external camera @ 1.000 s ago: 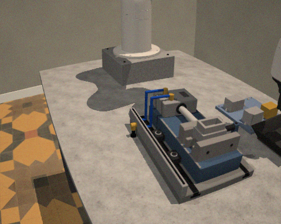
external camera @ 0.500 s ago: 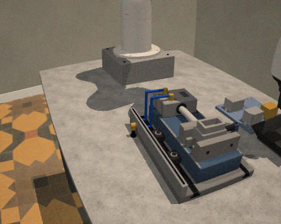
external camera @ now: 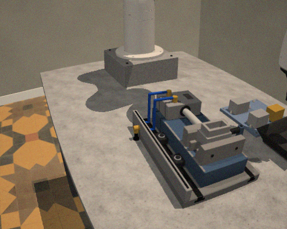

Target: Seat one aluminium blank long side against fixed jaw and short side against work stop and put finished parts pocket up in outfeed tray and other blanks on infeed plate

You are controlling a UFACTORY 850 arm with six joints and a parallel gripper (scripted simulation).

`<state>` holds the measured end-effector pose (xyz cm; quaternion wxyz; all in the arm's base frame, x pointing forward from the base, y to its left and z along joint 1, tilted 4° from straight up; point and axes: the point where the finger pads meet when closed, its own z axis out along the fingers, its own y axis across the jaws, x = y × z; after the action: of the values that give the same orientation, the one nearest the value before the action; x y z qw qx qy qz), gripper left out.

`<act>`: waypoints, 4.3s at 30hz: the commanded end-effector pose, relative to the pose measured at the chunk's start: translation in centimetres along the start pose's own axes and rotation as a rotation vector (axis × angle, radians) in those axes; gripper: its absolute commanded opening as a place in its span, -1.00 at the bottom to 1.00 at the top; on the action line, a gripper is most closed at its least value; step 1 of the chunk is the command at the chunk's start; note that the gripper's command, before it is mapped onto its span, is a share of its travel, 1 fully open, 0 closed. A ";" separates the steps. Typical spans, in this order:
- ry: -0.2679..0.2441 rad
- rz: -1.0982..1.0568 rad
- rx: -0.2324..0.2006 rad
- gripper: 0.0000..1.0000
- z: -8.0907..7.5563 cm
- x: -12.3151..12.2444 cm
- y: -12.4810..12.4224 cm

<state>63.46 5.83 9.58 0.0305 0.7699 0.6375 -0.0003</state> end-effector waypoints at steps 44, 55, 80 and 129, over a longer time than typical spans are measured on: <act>0.002 0.000 -0.001 -1.00 -3.6 -17.5 1.0; 0.001 0.000 -0.001 -1.00 -3.6 -26.6 -0.5; 0.001 0.000 -0.002 -1.00 -3.7 -30.3 -1.5; 0.001 0.000 -0.002 0.37 -3.7 -22.2 -1.5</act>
<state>57.59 -15.45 13.94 0.0302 0.7699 0.6375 0.0000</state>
